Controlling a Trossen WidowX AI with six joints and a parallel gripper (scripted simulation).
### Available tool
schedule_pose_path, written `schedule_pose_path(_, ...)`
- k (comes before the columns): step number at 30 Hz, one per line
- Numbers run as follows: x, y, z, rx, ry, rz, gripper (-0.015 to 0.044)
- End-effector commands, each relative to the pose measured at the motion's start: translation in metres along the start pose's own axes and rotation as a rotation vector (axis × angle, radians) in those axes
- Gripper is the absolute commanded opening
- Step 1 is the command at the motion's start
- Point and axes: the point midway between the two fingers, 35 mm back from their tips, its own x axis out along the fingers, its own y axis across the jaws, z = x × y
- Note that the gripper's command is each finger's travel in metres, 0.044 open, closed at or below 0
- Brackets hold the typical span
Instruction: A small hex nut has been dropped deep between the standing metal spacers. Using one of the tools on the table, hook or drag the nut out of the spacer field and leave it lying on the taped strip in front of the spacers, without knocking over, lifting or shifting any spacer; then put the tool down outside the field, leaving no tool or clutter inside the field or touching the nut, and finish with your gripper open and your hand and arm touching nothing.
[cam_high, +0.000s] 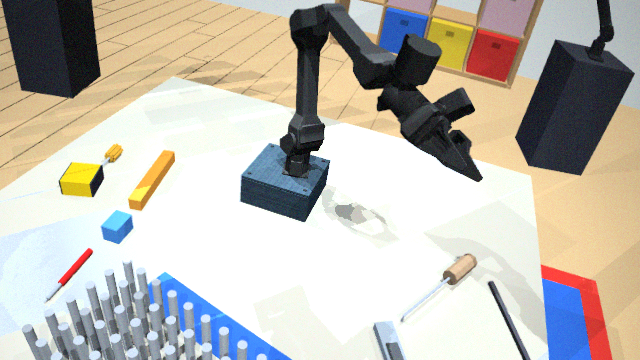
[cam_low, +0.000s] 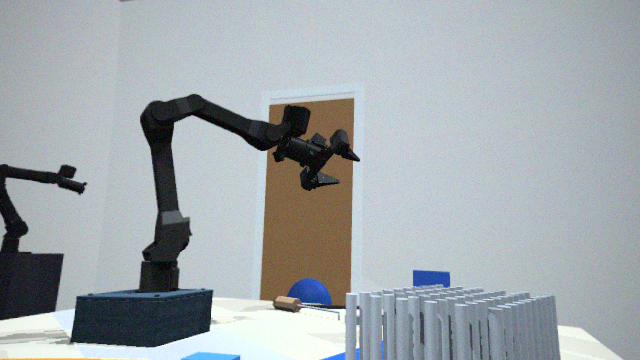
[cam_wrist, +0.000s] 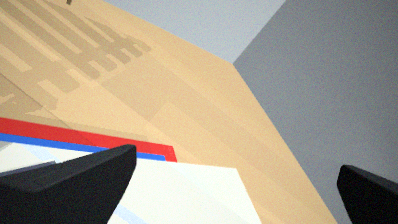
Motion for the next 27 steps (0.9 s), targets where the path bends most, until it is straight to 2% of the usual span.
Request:
schedule_pose_path(1,0.011,-0.022,-0.073,0.136,0.163,-0.137,0.0440)
schedule_pose_path(10,-0.008,-0.062,-0.203,0.386,0.409,-0.457,0.0440)
schedule_pose_path(20,-0.084,-0.082,-0.336,0.635,0.627,-0.883,0.0440)
schedule_pose_path(22,-0.096,-0.082,-0.350,0.661,0.648,-0.938,0.0440)
schedule_pose_path(27,-0.098,-0.082,-0.351,0.664,0.651,-0.945,0.0440)
